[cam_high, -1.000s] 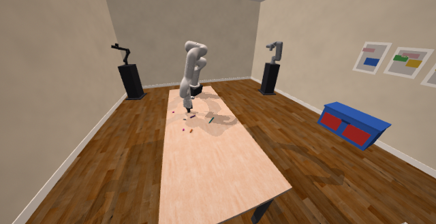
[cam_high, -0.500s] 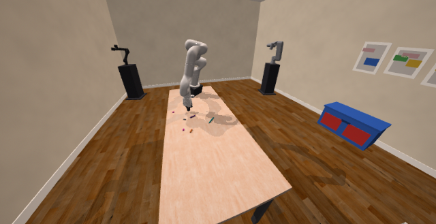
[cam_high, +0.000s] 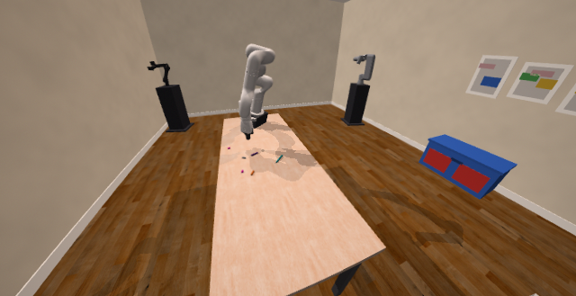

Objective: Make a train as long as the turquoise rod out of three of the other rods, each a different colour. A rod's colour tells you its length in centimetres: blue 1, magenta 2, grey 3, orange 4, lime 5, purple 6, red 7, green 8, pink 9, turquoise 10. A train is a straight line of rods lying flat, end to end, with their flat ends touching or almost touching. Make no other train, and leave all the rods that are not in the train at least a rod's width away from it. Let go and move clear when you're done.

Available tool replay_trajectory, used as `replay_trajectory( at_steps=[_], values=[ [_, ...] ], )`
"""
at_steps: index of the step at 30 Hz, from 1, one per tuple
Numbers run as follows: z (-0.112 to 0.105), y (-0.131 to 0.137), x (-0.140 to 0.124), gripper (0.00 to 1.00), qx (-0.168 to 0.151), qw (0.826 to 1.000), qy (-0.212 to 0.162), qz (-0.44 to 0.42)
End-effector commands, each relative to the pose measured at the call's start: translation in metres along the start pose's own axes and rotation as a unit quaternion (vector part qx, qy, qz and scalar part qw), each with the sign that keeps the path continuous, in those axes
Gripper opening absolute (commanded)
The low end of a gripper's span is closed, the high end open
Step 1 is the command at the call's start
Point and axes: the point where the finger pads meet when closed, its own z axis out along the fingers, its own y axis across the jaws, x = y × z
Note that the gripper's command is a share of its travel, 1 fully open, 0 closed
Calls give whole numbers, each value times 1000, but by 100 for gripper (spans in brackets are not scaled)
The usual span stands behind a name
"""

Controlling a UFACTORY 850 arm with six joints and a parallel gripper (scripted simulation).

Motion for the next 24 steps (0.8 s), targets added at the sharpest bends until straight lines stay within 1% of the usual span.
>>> replay_trajectory(
  at_steps=[1, 8, 10, 11, 13, 17, 19, 20, 24],
  values=[
    [-10, 1, 0, 4, 3, 1000, 10, 1],
    [-10, 1, 0, 4, 3, 1000, 10, 1],
    [-10, 4, -4, 4, 2, 1000, 10, -8],
    [-9, 12, -10, 4, -1, 1000, 10, -26],
    [-8, 35, -29, 4, -7, 996, 10, -84],
    [-7, 56, -44, 4, -11, 991, 10, -134],
    [-7, 56, -44, 4, -11, 991, 10, -134],
    [-7, 74, -56, 4, -13, 984, 10, -178],
    [-6, 94, -70, 4, -13, 973, 10, -228]
  ],
)
